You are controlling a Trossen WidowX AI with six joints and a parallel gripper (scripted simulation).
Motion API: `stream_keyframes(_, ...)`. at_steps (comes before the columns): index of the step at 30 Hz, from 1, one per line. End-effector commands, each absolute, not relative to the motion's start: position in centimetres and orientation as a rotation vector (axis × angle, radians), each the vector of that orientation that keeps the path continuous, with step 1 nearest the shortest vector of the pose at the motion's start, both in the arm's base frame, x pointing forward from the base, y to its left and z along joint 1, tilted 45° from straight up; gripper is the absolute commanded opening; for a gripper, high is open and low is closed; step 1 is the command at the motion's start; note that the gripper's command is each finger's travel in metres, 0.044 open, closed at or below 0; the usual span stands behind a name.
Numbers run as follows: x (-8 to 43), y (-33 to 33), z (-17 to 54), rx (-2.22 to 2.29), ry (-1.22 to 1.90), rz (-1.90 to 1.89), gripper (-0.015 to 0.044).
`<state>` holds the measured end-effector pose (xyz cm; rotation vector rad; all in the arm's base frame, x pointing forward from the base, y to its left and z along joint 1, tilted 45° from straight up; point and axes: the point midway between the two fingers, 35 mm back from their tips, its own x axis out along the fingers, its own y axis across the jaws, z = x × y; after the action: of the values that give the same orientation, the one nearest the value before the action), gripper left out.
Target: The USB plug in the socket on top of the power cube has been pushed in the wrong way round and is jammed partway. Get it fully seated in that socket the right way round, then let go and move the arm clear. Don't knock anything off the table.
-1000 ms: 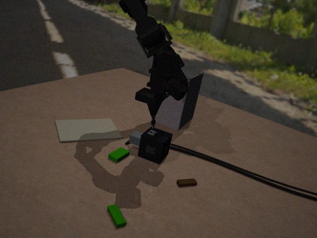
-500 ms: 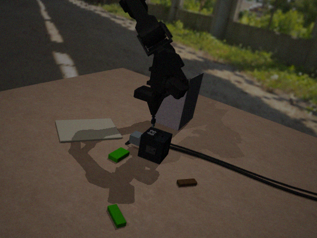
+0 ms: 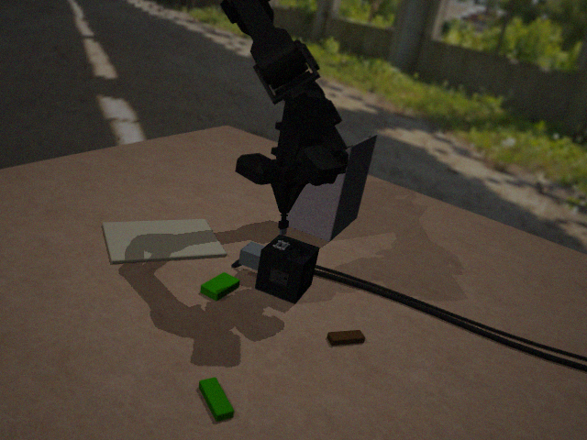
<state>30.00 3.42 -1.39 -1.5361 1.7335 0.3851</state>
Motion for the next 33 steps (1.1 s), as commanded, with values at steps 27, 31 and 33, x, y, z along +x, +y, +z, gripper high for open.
stream_keyframes(27,29.96,3.40,-1.41,-0.961,1.604,-0.276,0.0000)
stream_keyframes(31,29.96,3.40,-1.41,-0.880,1.574,-0.356,0.0000)
stream_keyframes(33,29.96,3.40,-1.41,-0.840,1.558,-0.396,0.0000)
